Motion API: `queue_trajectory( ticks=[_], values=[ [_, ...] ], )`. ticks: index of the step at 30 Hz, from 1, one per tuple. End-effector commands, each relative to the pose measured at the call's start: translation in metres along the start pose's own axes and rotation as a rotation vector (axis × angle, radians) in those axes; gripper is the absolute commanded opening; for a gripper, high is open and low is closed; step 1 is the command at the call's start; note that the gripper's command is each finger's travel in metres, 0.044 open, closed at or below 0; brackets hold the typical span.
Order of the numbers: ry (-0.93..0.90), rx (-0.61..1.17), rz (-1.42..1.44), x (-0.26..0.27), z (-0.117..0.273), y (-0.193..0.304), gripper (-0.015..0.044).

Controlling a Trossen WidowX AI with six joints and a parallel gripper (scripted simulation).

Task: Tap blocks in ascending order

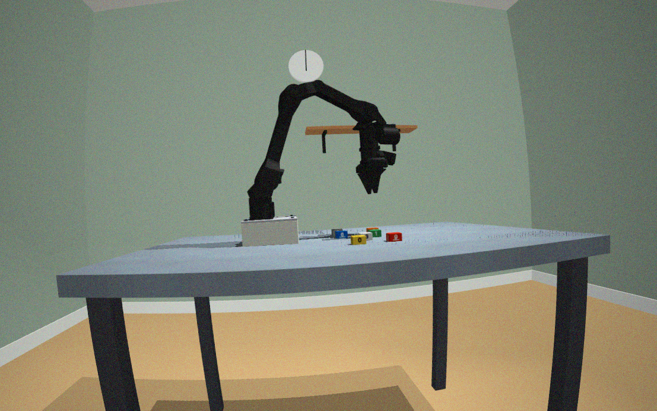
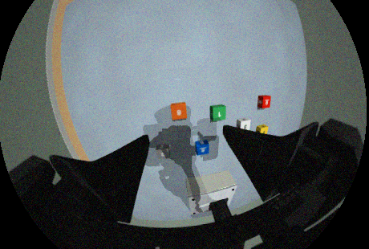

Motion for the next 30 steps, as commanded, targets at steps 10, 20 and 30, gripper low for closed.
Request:
queue_trajectory(
  ticks=[10, 20, 30],
  values=[
    [0.004, -0.005, -0.014, -0.022, -0.001, -0.009, 0.0400],
    [0.020, -0.010, -0.022, -0.154, 0.000, -0.031, 0.0400],
    [0.026, 0.002, 0.005, -0.242, 0.003, -0.019, 0.0400]
  ],
)
Point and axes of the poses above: the point midway between the two fingers, 35 mm back from their tips, its own z axis back along the fingers, its own x axis across the jaws, y = z × x, the point moved 5 cm from there along z, back along the fingers, and after that the axes turned 6 degrees about -z, right-handed, at the moved point
